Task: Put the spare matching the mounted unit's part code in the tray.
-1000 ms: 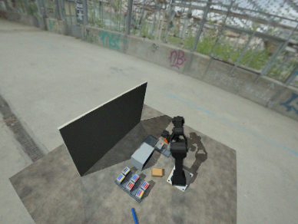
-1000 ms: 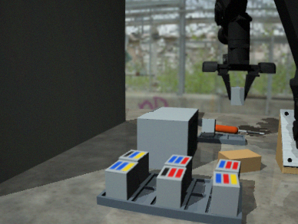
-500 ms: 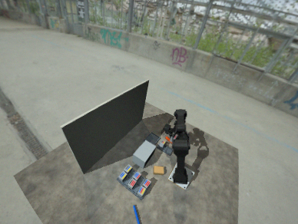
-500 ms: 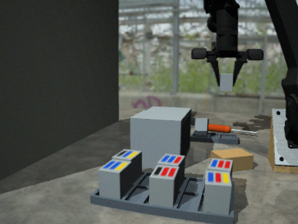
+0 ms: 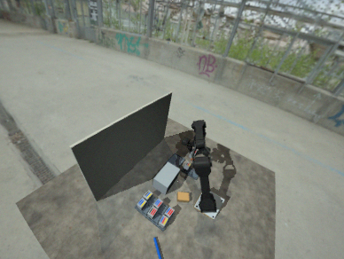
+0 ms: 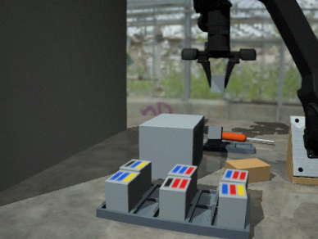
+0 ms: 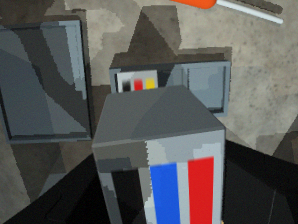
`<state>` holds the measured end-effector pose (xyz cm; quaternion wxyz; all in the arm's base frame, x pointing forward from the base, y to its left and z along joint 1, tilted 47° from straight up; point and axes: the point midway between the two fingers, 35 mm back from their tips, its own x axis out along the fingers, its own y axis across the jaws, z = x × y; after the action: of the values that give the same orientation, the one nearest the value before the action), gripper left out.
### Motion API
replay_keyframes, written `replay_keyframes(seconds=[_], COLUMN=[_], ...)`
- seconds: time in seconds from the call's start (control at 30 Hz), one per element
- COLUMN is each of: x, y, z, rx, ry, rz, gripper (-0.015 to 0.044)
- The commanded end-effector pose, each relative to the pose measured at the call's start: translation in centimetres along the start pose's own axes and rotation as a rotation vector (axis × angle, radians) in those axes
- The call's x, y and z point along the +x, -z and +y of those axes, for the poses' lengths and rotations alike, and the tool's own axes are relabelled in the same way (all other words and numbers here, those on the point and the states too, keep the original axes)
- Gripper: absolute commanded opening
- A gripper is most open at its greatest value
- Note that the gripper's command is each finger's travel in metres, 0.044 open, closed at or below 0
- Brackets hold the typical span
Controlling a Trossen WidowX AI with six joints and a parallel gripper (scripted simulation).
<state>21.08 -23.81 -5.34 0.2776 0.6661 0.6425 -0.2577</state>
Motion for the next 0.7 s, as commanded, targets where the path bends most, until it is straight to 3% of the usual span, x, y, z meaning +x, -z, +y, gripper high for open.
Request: replay_keyframes(seconds=[0.0,0.67], x=[-0.3,0.5], y=[-0.4,-0.3], z=[1.9,9.7], rx=[0.004,0.019], ry=[-0.009,-0.018], rz=[-0.006,0.008], gripper=[0.0,0.0])
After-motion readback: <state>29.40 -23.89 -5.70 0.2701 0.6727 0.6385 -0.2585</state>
